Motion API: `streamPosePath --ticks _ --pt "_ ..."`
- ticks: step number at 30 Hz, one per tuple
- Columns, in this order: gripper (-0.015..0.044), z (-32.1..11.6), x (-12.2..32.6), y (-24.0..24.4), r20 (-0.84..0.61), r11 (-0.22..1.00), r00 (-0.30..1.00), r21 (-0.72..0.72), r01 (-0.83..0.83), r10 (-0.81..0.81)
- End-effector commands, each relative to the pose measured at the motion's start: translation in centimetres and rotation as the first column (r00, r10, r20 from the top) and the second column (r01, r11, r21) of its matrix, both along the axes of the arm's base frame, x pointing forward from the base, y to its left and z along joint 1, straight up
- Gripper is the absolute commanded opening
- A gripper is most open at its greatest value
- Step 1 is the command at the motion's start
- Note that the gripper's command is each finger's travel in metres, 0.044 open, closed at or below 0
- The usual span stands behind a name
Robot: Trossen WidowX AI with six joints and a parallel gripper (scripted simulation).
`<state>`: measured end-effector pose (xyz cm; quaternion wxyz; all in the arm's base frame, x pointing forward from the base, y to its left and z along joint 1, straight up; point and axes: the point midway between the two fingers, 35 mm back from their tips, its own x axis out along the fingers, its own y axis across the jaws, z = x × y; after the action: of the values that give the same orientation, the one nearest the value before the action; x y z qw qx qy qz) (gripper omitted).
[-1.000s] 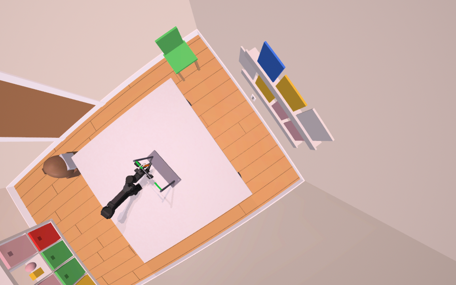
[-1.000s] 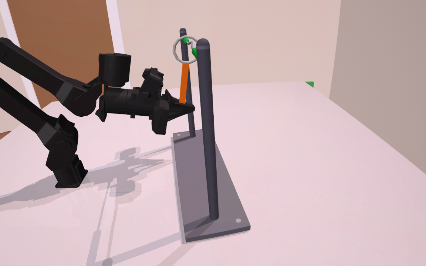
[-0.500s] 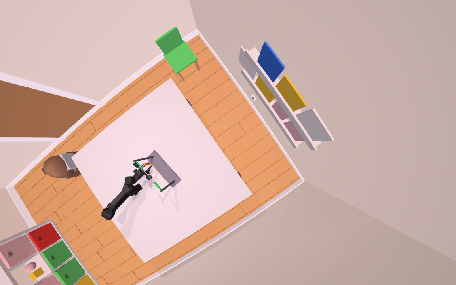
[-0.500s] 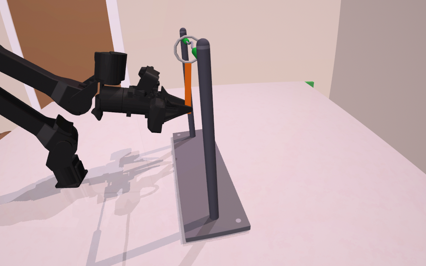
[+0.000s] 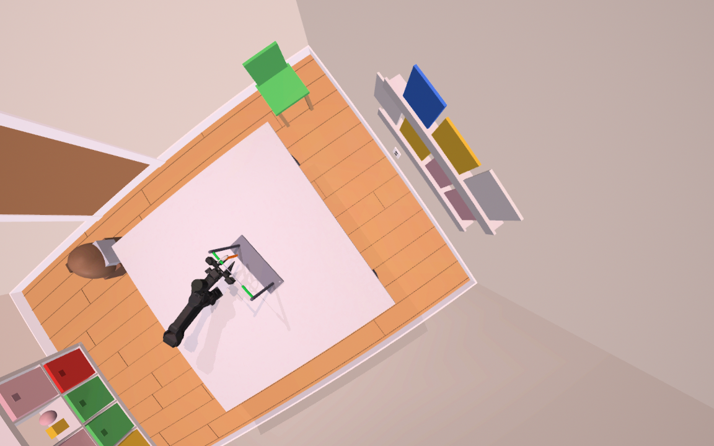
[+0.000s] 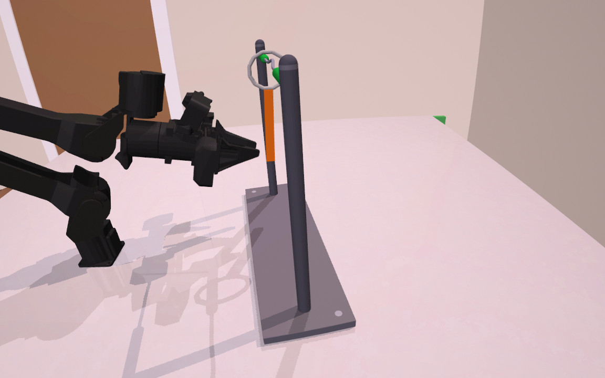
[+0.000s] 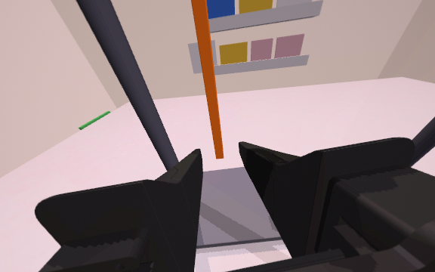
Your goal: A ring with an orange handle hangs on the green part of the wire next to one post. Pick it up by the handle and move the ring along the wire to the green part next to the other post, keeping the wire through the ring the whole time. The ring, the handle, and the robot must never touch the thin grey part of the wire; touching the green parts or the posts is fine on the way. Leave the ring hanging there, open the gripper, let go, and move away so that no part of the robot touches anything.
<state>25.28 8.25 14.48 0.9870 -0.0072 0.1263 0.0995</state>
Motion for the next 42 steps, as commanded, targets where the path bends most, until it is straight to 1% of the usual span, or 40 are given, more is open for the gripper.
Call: streamPosePath --ticks 1,9,32,35,42 --pt "0.0160 0.0 -0.7 -0.2 -0.003 1.000 1.000 0.002 0.005 -0.005" --pt "0.0160 0.0 -1.8 -0.5 -0.004 1.000 1.000 0.003 0.007 -0.007" --pt "0.0160 0.0 -1.8 -0.6 -0.004 1.000 1.000 0.003 0.007 -0.007" --pt "0.0239 0.4 -2.5 -0.5 -0.002 1.000 1.000 0.001 0.000 0.000" --pt "0.0423 1.3 -6.3 -1.4 -0.004 1.000 1.000 0.001 0.000 0.000"
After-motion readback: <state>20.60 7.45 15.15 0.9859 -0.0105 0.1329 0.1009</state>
